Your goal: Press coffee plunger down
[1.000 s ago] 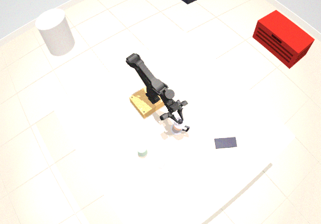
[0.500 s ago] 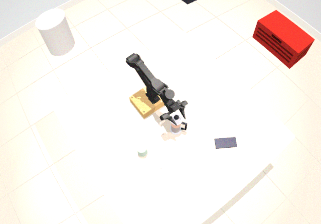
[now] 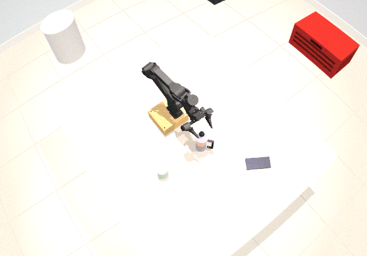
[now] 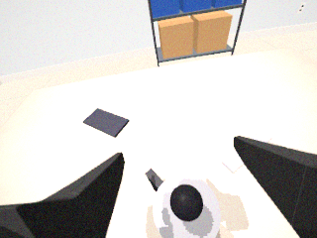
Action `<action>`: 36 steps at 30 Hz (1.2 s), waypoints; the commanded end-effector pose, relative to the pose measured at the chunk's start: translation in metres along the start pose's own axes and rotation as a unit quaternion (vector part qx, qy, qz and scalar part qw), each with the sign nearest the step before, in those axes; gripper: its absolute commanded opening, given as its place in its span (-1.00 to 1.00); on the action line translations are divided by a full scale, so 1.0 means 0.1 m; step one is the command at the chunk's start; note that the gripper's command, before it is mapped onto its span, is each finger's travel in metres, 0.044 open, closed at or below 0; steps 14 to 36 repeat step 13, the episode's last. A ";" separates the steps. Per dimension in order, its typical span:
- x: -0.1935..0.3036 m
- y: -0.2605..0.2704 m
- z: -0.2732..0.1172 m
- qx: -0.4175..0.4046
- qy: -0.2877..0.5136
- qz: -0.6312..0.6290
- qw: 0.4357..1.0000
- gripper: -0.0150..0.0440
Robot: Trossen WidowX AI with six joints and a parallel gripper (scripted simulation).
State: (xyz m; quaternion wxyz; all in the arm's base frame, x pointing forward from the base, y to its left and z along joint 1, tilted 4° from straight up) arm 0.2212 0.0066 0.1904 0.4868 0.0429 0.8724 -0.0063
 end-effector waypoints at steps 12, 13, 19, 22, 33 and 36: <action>-0.15 0.00 -0.33 0.002 0.001 0.001 1.000 1.00; -0.15 0.00 -0.33 0.002 0.001 0.001 1.000 1.00; -0.15 0.00 -0.33 0.002 0.001 0.001 1.000 1.00; -0.15 0.00 -0.33 0.002 0.001 0.001 1.000 1.00; -0.15 0.00 -0.33 0.002 0.001 0.001 1.000 1.00; -0.15 0.00 -0.33 0.002 0.001 0.001 1.000 1.00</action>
Point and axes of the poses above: the point midway between the two fingers, 35 mm back from their tips, its own z axis out along the fingers, its own y axis across the jaws, x = y × z, the point moved 4 cm from there along -z, back along the fingers, and after that the axes turned 6 degrees about z, right-handed, at the moved point
